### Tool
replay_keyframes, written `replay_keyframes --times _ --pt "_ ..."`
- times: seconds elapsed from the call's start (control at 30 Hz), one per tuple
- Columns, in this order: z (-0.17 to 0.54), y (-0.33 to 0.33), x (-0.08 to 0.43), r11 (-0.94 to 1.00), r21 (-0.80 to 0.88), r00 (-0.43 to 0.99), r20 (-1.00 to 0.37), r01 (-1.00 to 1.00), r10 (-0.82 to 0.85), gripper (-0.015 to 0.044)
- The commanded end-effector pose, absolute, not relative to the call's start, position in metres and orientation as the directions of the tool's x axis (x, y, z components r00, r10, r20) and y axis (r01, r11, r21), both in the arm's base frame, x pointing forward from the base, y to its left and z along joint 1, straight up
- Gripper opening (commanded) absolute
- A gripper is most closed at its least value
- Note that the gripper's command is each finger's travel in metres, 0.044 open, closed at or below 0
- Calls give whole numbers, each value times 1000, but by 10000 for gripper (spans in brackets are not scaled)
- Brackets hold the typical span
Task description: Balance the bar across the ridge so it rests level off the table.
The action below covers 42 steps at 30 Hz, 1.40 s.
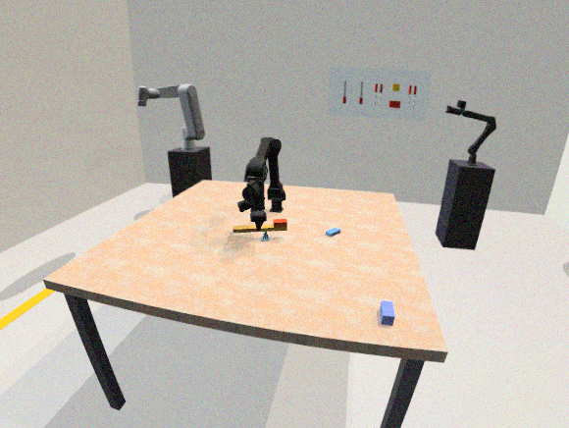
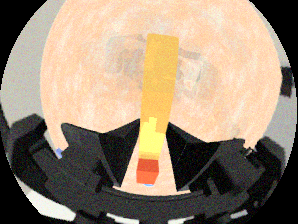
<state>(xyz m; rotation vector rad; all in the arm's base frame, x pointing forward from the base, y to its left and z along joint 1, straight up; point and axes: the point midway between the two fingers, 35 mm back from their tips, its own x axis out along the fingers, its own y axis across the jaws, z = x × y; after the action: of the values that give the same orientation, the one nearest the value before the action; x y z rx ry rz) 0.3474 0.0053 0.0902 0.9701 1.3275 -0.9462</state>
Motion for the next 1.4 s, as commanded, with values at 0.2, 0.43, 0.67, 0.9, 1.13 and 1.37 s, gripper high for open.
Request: replay_keyframes --times 0.2,0.43,0.67,0.9,1.13,1.37 --pt "90 5 347 326 24 25 -1000 945 0 0" --pt "90 5 347 326 24 25 -1000 945 0 0" --pt "90 5 347 326 24 25 -1000 945 0 167" --pt "90 5 347 326 24 25 -1000 945 0 167" --pt "90 5 347 326 24 25 -1000 945 0 168" --pt "90 5 347 326 24 25 -1000 945 0 169"
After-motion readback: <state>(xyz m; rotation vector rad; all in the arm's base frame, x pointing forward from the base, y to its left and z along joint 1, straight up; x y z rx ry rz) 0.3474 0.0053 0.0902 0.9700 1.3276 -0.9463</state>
